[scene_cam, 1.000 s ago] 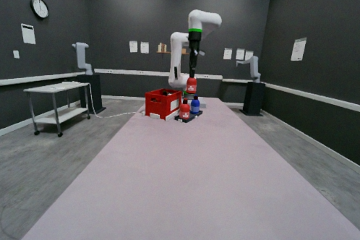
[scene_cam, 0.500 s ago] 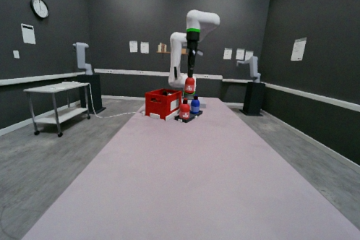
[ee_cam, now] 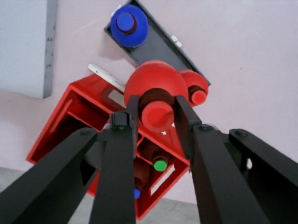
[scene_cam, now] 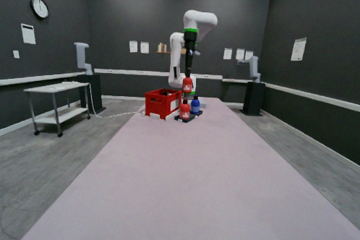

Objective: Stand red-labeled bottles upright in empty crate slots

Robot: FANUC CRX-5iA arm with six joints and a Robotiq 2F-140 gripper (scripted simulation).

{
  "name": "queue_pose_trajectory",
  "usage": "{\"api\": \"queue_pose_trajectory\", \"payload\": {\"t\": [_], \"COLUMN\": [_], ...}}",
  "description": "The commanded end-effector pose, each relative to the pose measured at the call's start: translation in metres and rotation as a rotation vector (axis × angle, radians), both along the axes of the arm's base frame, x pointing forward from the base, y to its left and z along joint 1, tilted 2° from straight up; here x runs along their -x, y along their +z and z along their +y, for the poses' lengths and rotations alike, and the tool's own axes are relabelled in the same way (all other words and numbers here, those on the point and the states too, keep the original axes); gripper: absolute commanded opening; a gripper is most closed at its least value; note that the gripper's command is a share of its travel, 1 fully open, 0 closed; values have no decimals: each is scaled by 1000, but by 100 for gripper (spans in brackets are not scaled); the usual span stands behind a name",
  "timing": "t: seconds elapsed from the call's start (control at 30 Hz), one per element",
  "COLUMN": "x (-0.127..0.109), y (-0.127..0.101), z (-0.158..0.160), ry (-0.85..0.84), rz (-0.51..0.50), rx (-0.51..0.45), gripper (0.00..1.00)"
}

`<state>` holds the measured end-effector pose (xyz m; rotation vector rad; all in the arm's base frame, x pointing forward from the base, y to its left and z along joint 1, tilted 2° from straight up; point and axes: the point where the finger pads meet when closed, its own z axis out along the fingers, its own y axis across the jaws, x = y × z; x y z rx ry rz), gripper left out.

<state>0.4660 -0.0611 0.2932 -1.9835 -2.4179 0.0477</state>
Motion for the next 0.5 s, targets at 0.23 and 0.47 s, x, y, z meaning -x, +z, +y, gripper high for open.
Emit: {"api": "queue_pose_trajectory", "payload": {"t": [0.23, 0.47], "x": [4, 9], "y": [1, 2], "z": [-14, -28], "ry": [0, 0], "rz": [-2, -2], "rx": [0, 0], "gripper": [10, 10]}}
